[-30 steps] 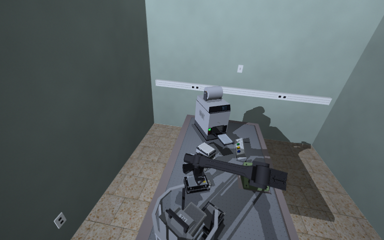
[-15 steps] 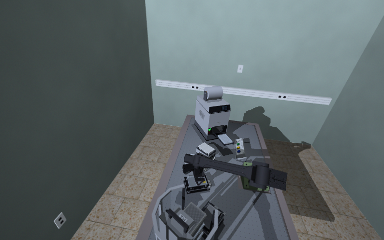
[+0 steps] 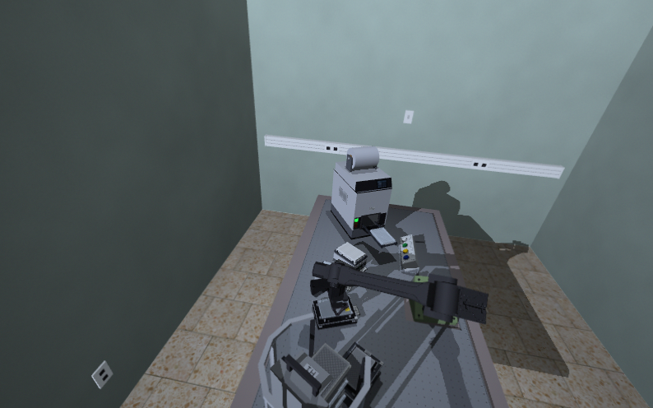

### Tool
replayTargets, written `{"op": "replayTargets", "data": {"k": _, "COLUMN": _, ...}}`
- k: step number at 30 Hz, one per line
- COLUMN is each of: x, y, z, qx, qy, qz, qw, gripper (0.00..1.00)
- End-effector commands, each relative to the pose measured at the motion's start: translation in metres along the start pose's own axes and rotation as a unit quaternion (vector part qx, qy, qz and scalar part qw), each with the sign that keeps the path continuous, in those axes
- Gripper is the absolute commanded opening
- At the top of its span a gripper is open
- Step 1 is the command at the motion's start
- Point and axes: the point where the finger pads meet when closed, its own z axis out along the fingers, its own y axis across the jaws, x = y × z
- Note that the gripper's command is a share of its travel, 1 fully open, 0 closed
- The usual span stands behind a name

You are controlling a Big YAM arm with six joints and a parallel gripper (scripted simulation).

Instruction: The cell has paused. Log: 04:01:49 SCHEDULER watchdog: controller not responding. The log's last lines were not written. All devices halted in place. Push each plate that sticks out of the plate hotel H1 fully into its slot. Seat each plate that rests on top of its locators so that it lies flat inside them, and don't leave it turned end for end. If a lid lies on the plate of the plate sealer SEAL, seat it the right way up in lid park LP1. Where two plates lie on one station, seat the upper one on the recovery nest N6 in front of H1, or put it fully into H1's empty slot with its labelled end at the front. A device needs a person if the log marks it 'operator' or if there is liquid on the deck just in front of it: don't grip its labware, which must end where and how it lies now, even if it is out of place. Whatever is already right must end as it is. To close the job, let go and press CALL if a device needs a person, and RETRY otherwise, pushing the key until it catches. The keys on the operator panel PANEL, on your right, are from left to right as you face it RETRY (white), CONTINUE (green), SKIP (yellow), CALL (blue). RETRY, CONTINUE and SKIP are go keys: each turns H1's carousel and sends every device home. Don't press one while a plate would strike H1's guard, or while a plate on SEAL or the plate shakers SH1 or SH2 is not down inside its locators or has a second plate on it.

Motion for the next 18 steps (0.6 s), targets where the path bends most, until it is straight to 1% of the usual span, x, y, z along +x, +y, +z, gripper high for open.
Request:
{"op": "replayTargets", "data": {"k": 1, "x": 0.0048, "y": 0.0037, "z": 0.0162, "qx": -0.007, "qy": 0.013, "qz": 0.004, "qw": 1.000, "gripper": 0.82}}
{"op": "replayTargets", "data": {"k": 18, "x": 0.0050, "y": 0.0039, "z": 0.0187, "qx": -0.007, "qy": 0.014, "qz": 0.004, "qw": 1.000, "gripper": 0.82}}
